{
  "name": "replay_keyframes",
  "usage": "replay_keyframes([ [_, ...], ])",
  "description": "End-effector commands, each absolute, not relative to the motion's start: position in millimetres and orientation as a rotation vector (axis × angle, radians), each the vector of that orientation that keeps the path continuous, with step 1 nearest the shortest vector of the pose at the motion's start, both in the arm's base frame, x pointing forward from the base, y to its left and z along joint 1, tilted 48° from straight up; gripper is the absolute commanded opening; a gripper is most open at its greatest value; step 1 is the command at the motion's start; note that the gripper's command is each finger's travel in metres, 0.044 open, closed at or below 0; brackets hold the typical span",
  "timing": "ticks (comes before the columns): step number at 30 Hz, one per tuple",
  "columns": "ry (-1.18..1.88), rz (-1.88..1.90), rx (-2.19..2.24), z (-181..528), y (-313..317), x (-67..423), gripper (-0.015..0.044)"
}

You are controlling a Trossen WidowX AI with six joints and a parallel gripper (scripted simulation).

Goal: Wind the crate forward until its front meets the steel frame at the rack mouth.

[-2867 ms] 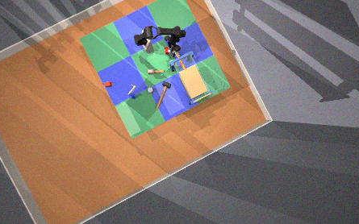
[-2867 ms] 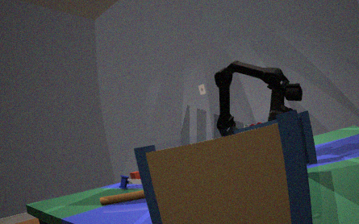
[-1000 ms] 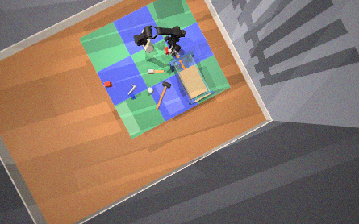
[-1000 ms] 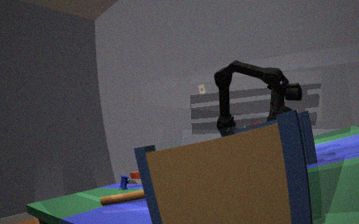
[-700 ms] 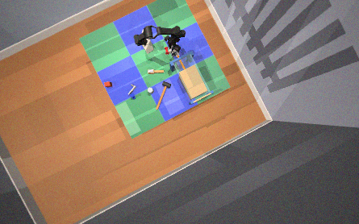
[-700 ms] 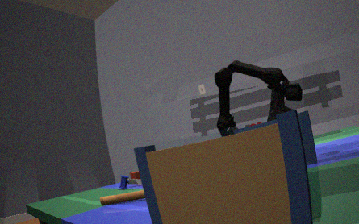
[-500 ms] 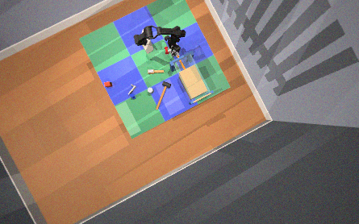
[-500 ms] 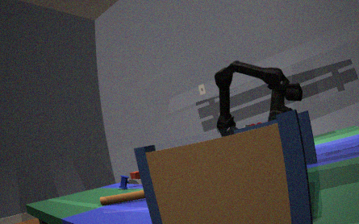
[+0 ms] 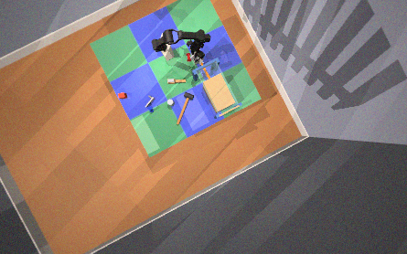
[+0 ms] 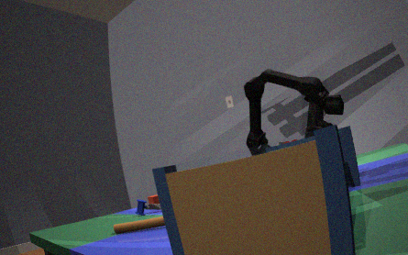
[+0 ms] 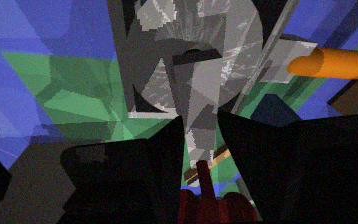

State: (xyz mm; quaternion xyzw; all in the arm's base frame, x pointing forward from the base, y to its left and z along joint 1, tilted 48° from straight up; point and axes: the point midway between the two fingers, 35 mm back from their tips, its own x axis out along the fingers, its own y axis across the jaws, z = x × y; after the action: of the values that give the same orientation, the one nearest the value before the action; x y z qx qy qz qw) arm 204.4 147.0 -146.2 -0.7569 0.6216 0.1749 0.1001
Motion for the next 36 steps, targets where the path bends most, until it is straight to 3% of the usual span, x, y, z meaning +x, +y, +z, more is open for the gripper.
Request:
replay_keyframes([
  [1, 1.845, 0.521, -2.232, -146.4, 146.6, 203.3, 0.0236],
  [9, 1.845, 0.521, -2.232, -146.4, 146.6, 203.3, 0.044],
  [15, 1.841, 0.541, -2.21, -141.7, 153.4, 203.9, 0.044],
  [24, 1.727, 0.854, -1.927, -59.7, 239.5, 199.0, 0.044],
  [31, 1.701, 0.836, -1.928, -57.5, 242.0, 202.5, 0.044],
  [36, 1.721, 0.608, -1.768, -57.0, 228.9, 200.5, 0.0309],
])
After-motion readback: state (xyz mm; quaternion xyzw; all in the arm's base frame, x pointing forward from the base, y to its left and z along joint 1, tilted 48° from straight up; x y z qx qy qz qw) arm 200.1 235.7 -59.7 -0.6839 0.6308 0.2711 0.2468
